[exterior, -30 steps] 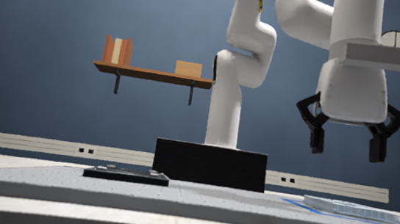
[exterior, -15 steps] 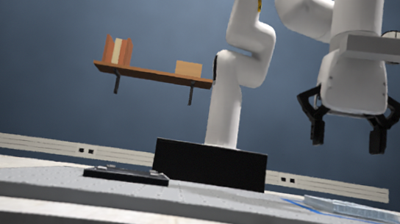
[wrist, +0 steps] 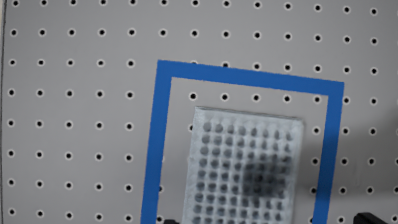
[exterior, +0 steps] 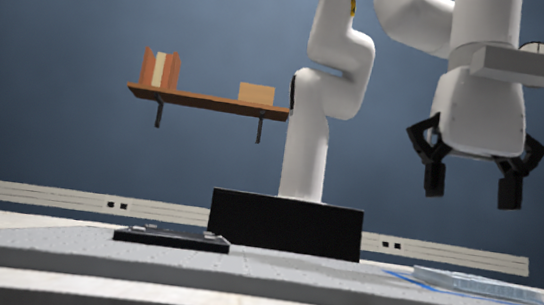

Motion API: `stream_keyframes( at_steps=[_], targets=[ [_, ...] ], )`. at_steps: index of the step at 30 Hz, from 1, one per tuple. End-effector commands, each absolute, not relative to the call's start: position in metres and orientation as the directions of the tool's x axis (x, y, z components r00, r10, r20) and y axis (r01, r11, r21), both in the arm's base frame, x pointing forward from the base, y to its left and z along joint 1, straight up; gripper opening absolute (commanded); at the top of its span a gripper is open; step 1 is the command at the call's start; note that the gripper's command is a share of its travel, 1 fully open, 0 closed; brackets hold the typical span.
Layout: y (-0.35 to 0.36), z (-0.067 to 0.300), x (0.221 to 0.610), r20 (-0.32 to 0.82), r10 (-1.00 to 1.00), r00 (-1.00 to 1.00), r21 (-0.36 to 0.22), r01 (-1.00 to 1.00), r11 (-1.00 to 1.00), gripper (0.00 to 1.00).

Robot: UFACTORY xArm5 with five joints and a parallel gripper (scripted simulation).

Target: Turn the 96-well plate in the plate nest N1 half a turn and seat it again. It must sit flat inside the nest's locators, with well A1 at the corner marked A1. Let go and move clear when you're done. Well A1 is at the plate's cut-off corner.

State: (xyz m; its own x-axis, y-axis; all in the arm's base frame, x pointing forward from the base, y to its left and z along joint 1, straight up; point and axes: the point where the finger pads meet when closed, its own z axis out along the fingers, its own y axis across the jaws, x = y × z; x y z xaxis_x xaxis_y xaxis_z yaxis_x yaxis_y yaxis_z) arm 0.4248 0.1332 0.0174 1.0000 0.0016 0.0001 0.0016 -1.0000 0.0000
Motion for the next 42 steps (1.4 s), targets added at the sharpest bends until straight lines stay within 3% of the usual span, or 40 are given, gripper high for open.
stream_keyframes(
  at_steps=[1,11,27,42],
  targets=[
    [0.1336,0.0187,0.4261,0.003,0.138,0.990,-0.006,0.138,-0.990,1.00],
    [0.1336,0.0187,0.4261,0.004,0.394,0.919,-0.005,0.394,-0.919,1.00],
    [0.1336,0.0187,0.4261,0.006,0.766,0.643,-0.003,0.766,-0.643,1.00],
    [0.1336,0.0187,0.4261,0.007,0.980,0.197,0.000,0.980,-0.197,1.00]
  ],
)
